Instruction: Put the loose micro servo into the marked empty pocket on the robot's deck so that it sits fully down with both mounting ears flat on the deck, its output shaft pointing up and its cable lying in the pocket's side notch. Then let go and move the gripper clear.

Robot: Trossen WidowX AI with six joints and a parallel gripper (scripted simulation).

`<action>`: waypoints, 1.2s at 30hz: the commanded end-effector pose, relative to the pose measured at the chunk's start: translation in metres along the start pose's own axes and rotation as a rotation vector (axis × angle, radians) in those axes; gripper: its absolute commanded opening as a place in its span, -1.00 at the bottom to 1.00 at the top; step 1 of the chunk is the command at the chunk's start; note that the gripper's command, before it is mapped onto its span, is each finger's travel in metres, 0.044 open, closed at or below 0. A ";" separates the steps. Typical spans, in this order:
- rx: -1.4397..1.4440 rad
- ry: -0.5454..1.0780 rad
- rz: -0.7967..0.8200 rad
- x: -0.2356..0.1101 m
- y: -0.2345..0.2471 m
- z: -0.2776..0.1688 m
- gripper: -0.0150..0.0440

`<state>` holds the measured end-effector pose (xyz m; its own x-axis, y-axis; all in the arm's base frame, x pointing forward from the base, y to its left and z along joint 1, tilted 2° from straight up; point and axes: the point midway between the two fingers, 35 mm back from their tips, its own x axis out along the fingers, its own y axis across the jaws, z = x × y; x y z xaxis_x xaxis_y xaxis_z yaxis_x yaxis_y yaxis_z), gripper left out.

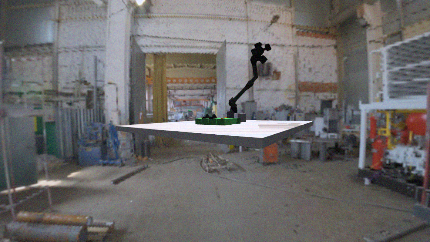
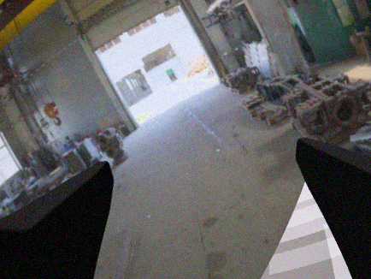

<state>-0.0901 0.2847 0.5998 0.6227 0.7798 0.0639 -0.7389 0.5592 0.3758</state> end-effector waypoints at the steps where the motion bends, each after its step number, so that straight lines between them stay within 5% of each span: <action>1: 0.000 0.000 0.001 0.000 0.000 0.000 0.95; 36: 0.280 -0.176 0.309 -0.038 -0.069 0.114 1.00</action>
<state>-0.0459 0.1963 0.6707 0.4392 0.8347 0.3323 -0.8217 0.2237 0.5241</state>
